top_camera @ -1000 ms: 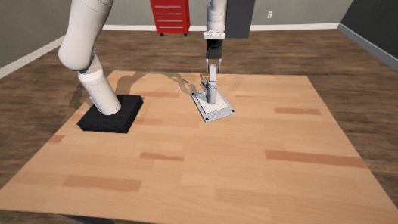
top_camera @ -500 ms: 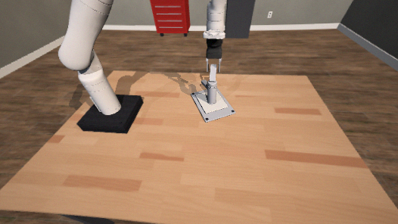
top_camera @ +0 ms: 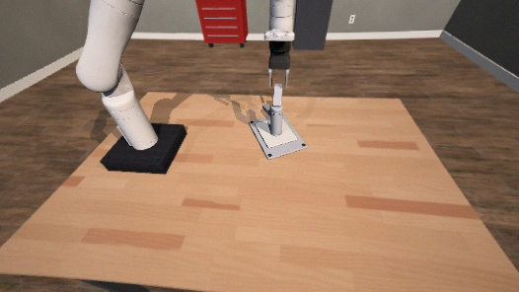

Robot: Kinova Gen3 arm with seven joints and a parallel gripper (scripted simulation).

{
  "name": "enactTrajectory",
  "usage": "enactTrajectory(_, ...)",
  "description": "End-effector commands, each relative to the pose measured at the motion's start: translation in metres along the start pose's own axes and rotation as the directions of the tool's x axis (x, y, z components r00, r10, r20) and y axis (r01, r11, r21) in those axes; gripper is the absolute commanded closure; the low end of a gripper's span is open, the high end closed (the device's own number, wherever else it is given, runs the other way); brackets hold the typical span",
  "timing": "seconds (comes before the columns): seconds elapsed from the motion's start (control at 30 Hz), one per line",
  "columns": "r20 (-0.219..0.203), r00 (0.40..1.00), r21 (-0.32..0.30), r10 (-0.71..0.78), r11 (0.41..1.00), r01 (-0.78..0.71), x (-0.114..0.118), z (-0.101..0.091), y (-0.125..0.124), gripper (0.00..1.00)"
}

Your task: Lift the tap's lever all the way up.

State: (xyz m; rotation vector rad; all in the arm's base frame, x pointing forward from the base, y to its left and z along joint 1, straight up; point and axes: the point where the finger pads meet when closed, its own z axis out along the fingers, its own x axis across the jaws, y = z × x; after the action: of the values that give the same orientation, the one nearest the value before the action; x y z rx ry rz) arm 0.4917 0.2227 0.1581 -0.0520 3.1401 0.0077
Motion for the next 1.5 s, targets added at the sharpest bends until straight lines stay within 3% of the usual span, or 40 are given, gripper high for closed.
enactTrajectory(0.0,0.001,1.000,-0.001,0.000,1.000,0.000,0.000,-0.006,0.000,0.00)
enactTrajectory(0.43,0.001,1.000,-0.001,0.000,1.000,0.000,0.000,-0.037,0.000,0.00)
enactTrajectory(0.83,0.001,1.000,-0.001,0.000,1.000,0.000,0.000,-0.042,0.000,0.00)
enactTrajectory(0.87,0.001,1.000,-0.001,0.000,1.000,0.000,0.000,-0.042,0.000,1.00)
enactTrajectory(1.47,0.001,1.000,-0.001,0.000,1.000,0.000,0.000,-0.042,0.000,1.00)
